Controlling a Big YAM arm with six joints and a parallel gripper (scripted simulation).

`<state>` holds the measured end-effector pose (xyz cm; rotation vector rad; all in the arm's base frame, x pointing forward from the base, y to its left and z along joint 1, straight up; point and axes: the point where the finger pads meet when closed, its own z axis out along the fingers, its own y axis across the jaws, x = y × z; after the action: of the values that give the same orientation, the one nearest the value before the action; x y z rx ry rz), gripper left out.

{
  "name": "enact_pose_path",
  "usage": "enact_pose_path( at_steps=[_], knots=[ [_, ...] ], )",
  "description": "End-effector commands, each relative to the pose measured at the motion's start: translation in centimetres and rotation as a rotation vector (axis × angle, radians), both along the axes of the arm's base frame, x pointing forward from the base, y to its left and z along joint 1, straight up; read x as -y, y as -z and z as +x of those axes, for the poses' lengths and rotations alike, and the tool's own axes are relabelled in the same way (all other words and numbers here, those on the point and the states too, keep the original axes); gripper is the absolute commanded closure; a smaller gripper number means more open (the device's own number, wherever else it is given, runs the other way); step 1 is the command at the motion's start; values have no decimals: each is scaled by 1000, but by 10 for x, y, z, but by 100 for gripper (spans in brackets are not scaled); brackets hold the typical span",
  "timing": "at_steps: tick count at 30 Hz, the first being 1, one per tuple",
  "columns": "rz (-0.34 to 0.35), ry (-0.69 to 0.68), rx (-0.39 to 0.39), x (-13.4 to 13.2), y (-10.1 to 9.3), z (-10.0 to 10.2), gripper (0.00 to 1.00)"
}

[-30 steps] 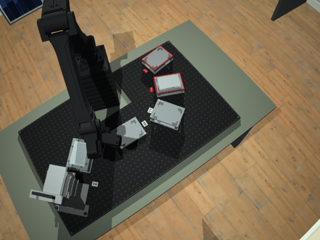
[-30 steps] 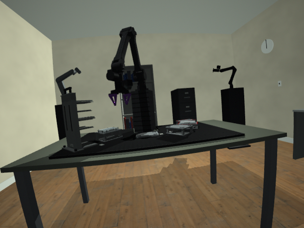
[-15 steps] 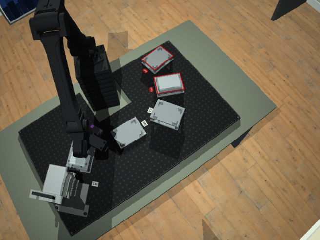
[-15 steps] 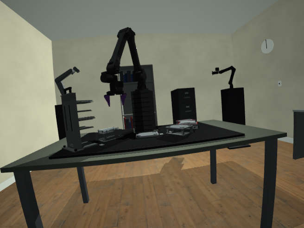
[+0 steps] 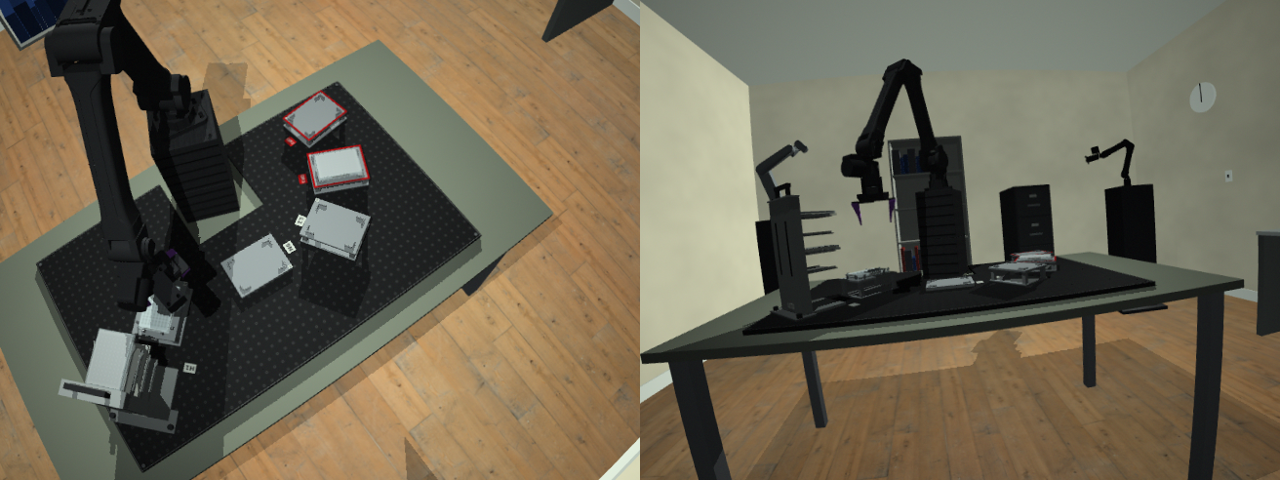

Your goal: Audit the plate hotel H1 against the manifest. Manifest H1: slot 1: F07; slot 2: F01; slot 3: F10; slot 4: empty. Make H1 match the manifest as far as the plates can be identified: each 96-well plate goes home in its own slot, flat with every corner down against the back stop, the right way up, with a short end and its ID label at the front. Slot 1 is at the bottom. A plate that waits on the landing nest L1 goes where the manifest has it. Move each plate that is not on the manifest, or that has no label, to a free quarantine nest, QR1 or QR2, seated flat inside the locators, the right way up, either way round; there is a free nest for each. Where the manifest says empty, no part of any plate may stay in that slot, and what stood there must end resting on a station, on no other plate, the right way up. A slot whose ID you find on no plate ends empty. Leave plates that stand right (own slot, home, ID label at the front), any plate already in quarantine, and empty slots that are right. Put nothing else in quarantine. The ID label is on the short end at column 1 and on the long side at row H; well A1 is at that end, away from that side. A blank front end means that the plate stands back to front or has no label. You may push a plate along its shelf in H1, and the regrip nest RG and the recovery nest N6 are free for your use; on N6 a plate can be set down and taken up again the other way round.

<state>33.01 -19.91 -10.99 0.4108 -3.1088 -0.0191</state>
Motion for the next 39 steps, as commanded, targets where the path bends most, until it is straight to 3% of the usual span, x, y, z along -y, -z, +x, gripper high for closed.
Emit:
enact_pose_path(
  at_steps=[1,13,23,28,39],
  knots=[
    [-32,95,52,16,-16,10,0],
    [-33,375,52,50,-17,-14,0],
    [-40,561,67,81,-22,-21,0],
    [-30,656,57,69,-20,-20,0],
    [-25,876,57,73,-20,-23,0]
  ],
)
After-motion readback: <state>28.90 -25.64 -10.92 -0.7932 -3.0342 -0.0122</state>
